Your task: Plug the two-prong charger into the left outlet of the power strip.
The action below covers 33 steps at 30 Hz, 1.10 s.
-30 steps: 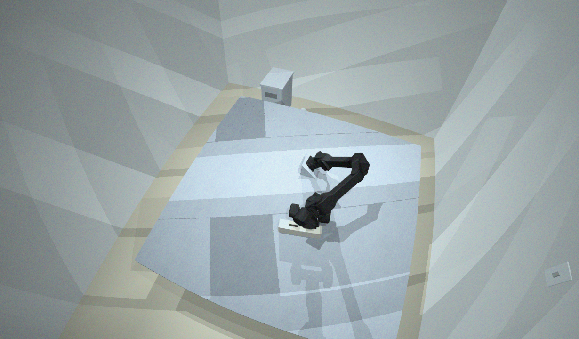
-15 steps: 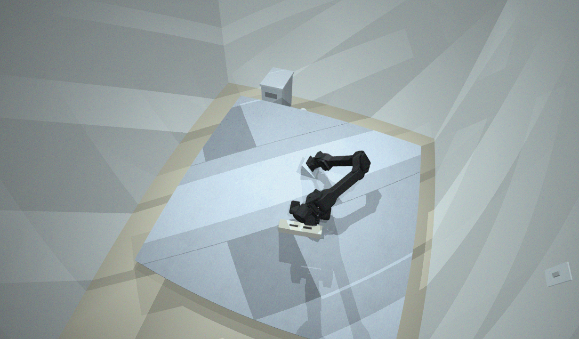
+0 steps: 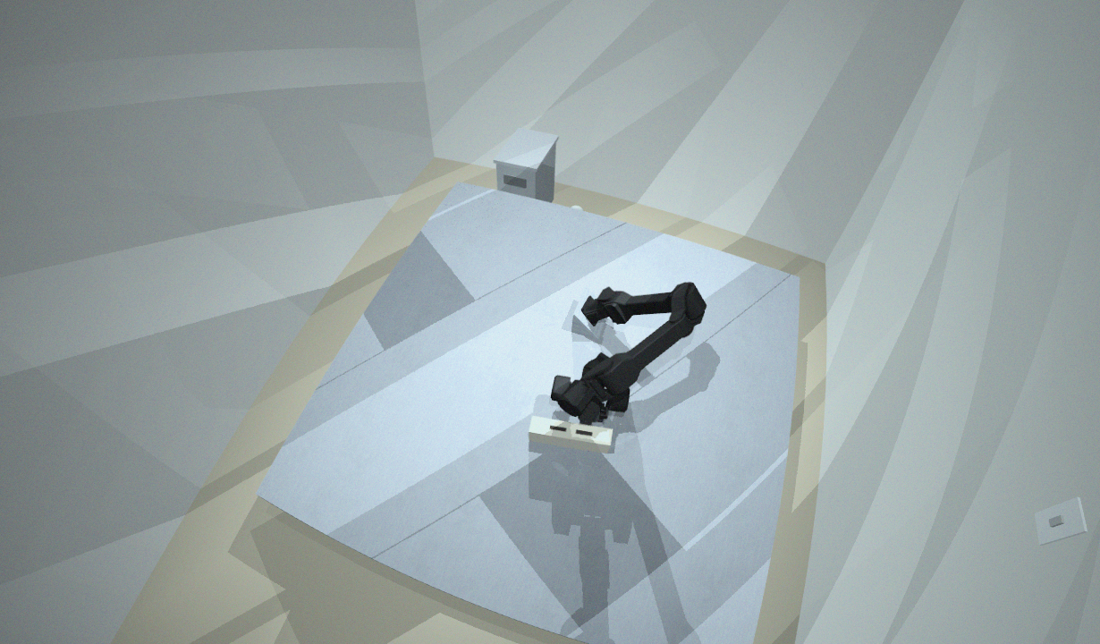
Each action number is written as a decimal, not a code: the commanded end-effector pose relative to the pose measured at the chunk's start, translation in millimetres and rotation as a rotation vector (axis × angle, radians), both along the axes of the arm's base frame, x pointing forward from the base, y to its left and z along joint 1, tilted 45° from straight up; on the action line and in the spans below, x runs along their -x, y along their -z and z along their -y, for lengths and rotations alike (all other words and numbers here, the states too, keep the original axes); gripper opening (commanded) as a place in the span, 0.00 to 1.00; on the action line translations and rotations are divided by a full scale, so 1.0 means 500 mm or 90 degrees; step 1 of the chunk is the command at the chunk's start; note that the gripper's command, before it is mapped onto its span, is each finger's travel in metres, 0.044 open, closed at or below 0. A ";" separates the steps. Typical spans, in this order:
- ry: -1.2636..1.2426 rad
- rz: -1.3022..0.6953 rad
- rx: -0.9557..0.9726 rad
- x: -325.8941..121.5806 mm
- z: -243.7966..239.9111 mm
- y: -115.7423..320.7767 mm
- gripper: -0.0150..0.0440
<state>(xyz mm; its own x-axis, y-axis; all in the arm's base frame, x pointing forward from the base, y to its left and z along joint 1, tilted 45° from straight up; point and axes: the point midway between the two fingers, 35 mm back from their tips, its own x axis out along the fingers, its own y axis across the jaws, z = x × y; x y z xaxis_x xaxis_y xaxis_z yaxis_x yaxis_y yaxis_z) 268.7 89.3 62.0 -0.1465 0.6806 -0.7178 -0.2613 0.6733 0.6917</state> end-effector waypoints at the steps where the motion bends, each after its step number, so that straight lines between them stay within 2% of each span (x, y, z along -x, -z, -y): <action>1: -0.001 0.006 0.002 0.009 0.004 -0.001 1.00; 18: 0.007 0.005 -0.004 0.036 0.010 0.005 1.00; 26: 0.249 0.238 -0.094 -0.010 0.101 -0.099 1.00; 33: 0.267 0.260 -0.102 -0.011 0.110 -0.110 1.00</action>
<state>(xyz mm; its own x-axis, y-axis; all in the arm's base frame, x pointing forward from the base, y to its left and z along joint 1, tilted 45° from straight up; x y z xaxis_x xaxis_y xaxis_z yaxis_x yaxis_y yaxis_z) 275.7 34.5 115.6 0.4118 0.7232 -0.5545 -0.2621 0.6767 0.6880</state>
